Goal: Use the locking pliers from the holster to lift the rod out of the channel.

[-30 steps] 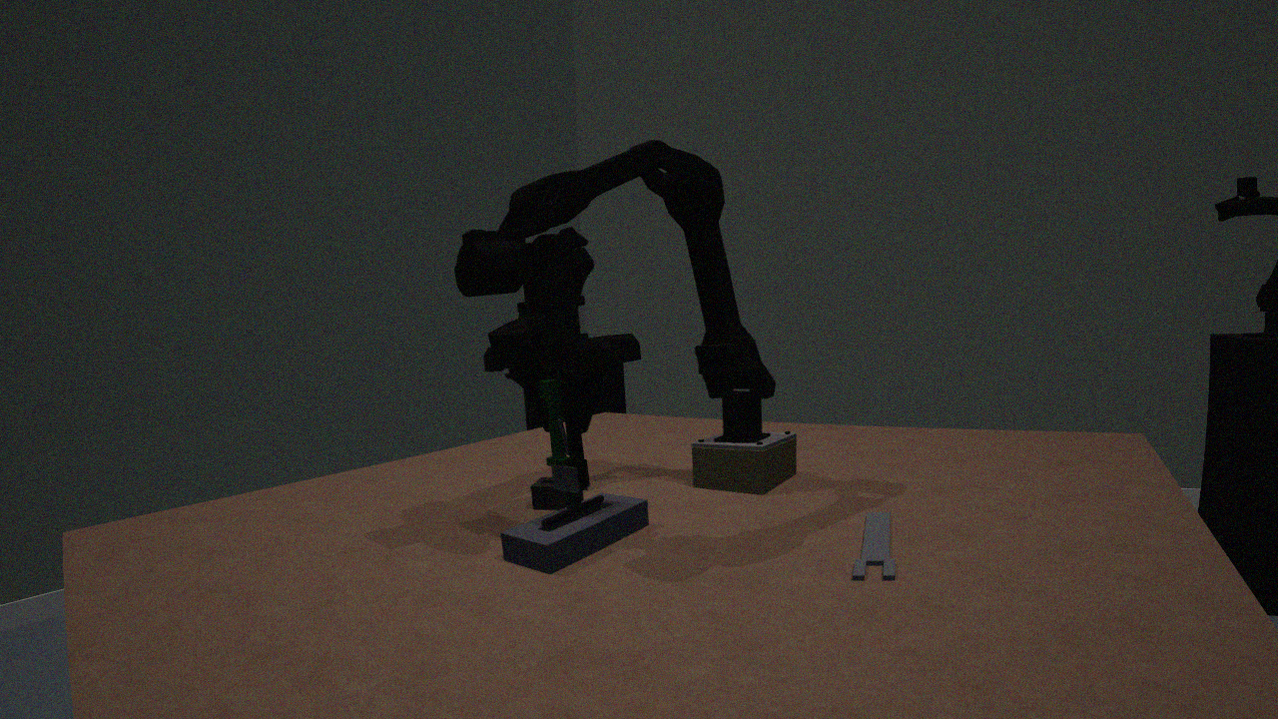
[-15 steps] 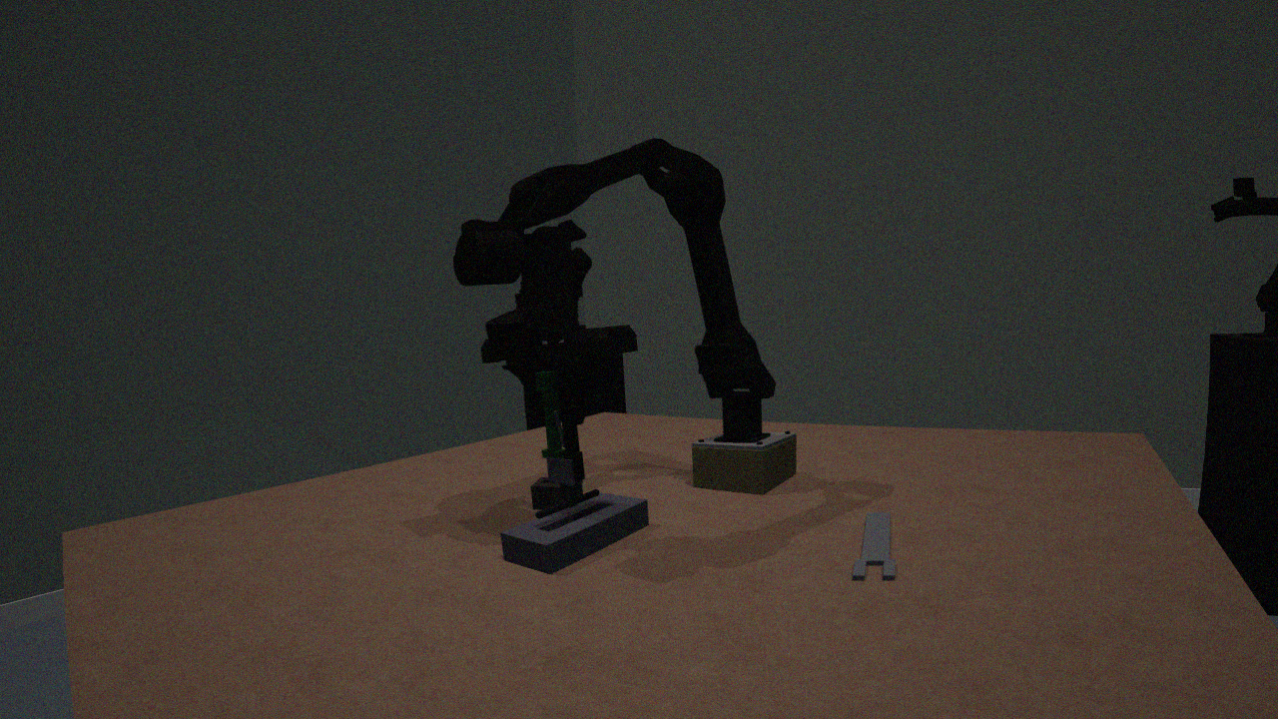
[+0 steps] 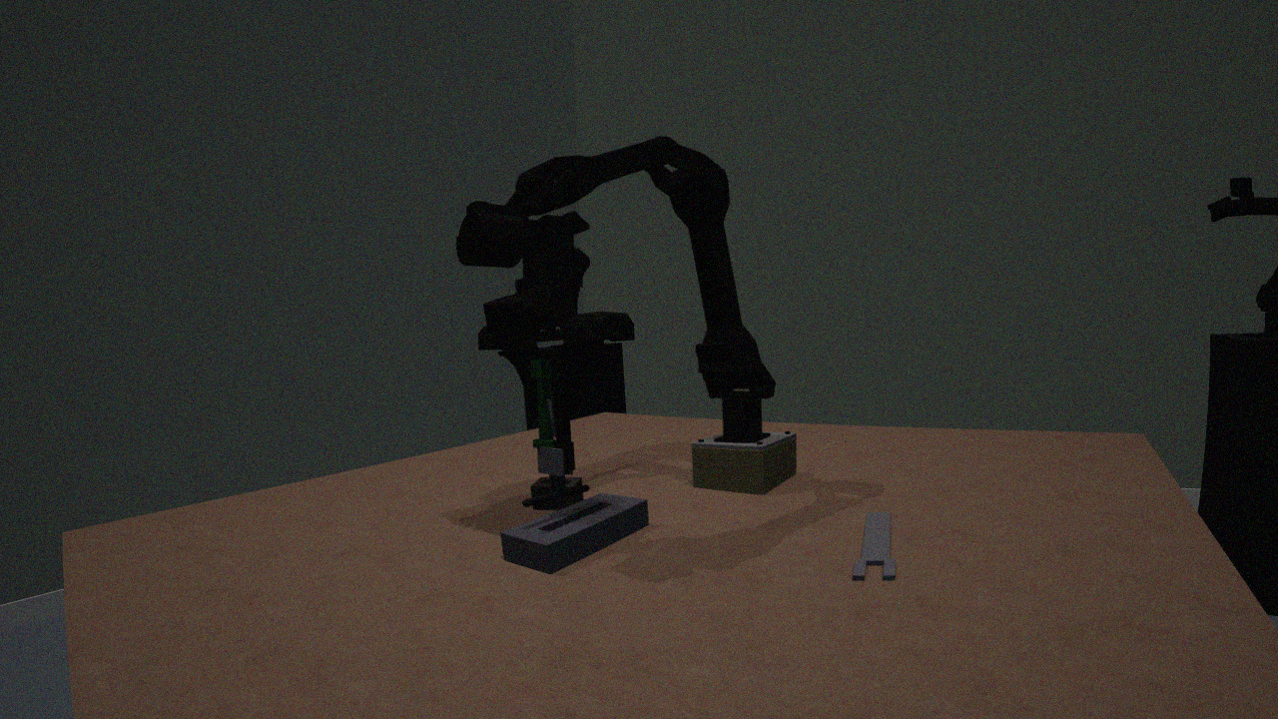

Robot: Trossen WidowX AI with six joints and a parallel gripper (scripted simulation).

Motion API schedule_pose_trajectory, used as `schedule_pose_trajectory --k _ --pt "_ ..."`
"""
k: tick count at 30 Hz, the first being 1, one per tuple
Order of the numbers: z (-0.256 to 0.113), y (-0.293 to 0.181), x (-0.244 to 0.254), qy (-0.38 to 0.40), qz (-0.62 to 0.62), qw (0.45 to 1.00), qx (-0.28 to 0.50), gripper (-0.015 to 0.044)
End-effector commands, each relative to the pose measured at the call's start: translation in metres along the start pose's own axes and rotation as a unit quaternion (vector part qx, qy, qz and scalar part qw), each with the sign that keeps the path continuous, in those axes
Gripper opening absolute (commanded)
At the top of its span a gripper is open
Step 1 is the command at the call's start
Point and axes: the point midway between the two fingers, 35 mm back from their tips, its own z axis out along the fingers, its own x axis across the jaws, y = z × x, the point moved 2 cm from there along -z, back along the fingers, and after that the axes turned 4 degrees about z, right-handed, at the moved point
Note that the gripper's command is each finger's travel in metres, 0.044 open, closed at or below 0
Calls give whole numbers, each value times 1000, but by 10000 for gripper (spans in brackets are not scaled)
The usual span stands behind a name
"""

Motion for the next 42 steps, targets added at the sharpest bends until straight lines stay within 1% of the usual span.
schedule_pose_trajectory --k 1,42 --pt "-9 4 0 1 -3 1000 -20 105" --pt "-50 17 4 9 -8 991 -130 105"
